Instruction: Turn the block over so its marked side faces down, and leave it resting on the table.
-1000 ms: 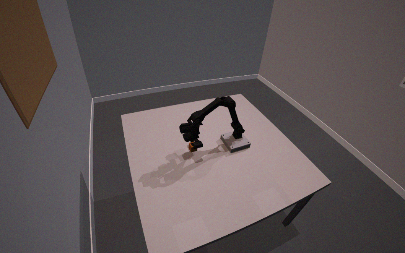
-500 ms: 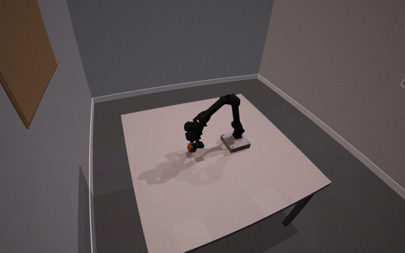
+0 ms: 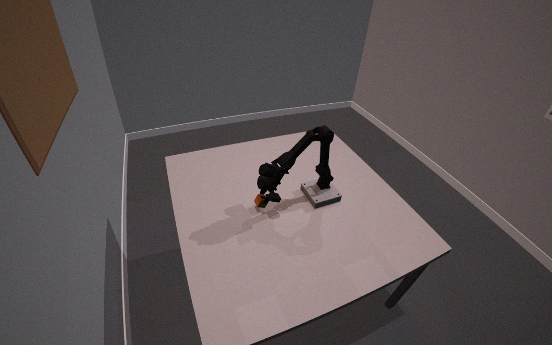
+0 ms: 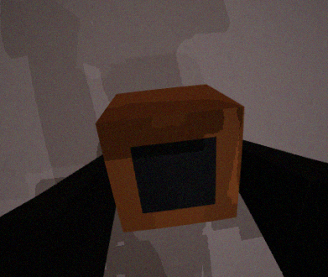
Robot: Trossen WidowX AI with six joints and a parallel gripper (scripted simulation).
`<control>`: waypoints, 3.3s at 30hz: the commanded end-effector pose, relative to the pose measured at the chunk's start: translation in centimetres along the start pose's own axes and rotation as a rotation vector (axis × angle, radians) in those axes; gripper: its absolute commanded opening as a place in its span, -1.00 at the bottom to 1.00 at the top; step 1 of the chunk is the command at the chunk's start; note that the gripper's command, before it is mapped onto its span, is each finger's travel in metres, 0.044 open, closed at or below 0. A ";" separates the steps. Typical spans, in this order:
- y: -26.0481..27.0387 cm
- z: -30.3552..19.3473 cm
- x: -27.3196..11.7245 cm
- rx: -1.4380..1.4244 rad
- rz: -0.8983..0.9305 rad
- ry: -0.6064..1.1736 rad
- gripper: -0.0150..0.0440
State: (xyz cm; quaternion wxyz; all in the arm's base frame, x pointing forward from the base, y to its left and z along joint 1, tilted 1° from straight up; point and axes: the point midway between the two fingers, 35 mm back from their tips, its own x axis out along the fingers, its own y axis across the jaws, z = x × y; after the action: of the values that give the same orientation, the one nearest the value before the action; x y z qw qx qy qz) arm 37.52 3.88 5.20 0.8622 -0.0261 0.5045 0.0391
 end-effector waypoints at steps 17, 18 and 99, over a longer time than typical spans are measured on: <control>0.0 -0.1 2.5 -0.003 -0.002 -0.234 -0.49; 0.0 -0.1 2.7 -0.003 -0.002 -0.249 -0.49; -0.1 -1.5 2.2 -0.003 -0.002 -0.588 1.00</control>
State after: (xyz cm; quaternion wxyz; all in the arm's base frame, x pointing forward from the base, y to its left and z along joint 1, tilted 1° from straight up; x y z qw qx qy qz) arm 37.27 3.83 2.52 0.9713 -0.0130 0.2331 0.0454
